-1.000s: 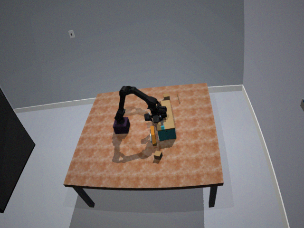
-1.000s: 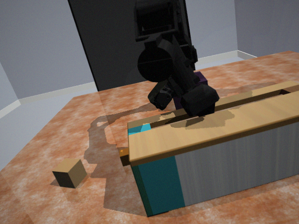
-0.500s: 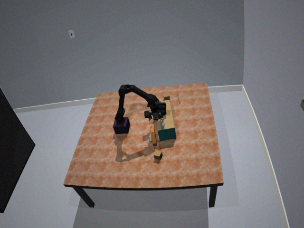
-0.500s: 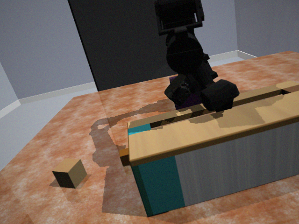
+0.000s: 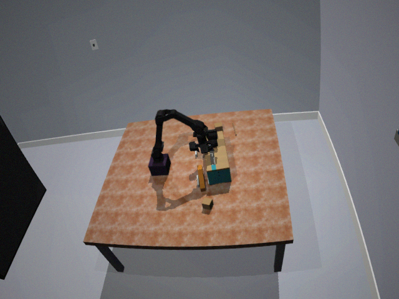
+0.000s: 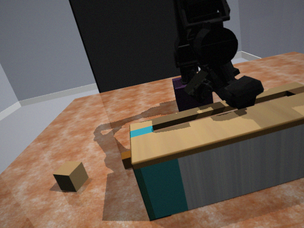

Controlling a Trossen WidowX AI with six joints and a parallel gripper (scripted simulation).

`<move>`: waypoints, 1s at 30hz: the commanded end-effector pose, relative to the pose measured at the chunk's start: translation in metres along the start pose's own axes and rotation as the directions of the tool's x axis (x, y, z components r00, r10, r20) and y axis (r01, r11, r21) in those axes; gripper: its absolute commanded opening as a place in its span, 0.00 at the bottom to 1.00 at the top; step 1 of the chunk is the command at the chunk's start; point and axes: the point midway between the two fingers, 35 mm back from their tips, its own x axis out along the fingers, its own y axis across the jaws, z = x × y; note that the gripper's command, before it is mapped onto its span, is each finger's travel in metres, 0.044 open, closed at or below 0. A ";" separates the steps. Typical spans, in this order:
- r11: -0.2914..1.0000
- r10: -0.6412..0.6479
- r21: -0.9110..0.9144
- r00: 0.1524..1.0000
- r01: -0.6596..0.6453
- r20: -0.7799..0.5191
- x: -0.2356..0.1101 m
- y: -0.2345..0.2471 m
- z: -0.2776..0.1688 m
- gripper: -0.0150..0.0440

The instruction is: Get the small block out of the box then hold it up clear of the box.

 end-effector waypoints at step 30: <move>1.000 -0.002 0.000 1.000 0.002 -0.013 0.002 0.001 -0.075 0.93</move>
